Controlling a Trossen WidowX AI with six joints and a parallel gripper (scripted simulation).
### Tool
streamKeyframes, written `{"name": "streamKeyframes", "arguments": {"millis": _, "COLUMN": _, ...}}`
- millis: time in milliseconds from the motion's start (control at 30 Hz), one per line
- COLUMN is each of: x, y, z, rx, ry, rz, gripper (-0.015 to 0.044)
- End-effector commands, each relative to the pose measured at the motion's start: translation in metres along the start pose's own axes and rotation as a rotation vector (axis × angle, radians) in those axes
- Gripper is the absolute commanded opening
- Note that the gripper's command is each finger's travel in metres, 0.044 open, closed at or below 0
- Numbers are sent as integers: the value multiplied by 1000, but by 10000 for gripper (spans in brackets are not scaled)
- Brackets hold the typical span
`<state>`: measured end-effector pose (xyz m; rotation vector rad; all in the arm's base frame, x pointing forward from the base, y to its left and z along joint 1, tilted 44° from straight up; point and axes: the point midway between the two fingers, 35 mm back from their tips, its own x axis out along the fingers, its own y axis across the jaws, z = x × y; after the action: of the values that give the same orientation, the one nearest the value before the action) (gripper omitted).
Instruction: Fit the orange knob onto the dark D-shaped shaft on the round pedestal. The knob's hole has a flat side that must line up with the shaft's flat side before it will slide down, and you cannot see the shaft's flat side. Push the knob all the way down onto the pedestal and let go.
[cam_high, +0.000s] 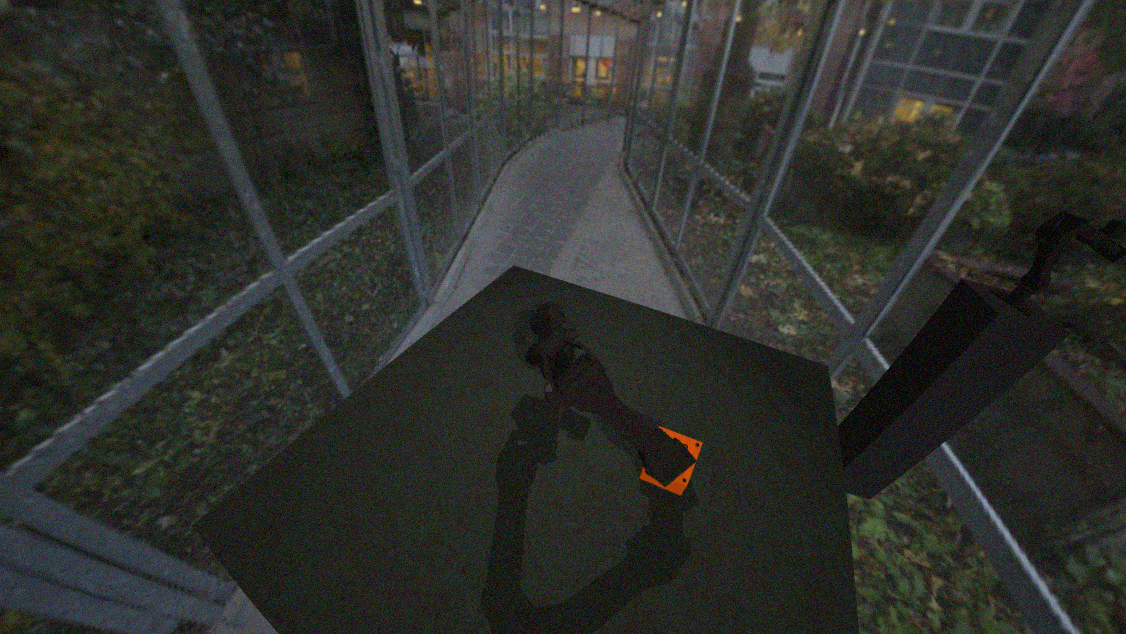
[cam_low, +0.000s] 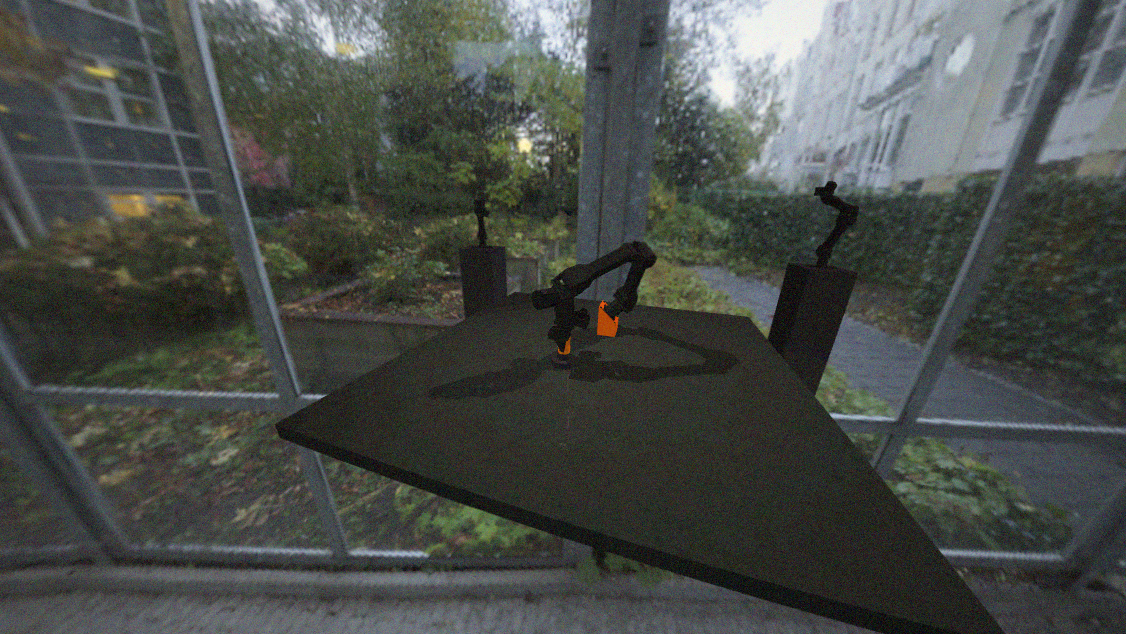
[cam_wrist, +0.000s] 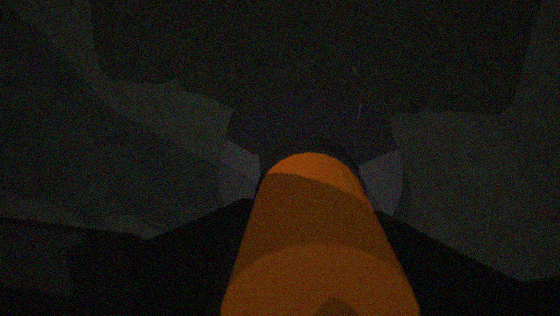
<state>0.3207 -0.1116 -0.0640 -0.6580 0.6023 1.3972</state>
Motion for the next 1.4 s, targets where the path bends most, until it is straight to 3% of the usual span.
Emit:
{"name": "streamKeyframes", "arguments": {"millis": 0, "x": -1, "y": 0, "z": 0, "rx": 1, "ry": 0, "rz": 0, "gripper": 0}}
{"name": "streamKeyframes", "arguments": {"millis": 567, "x": -1, "y": 0, "z": 0, "rx": 1, "ry": 0, "rz": 0, "gripper": 440}}
{"name": "streamKeyframes", "arguments": {"millis": 867, "x": -3, "y": 0, "z": 0, "rx": 1, "ry": 0, "rz": 0, "gripper": 440}}
{"name": "streamKeyframes", "arguments": {"millis": 1100, "x": -94, "y": 1, "z": -1, "rx": 2, "ry": 4, "rz": 1, "gripper": 440}}
{"name": "streamKeyframes", "arguments": {"millis": 1367, "x": -97, "y": -2, "z": -4, "rx": 2, "ry": 4, "rz": 1, "gripper": 440}}
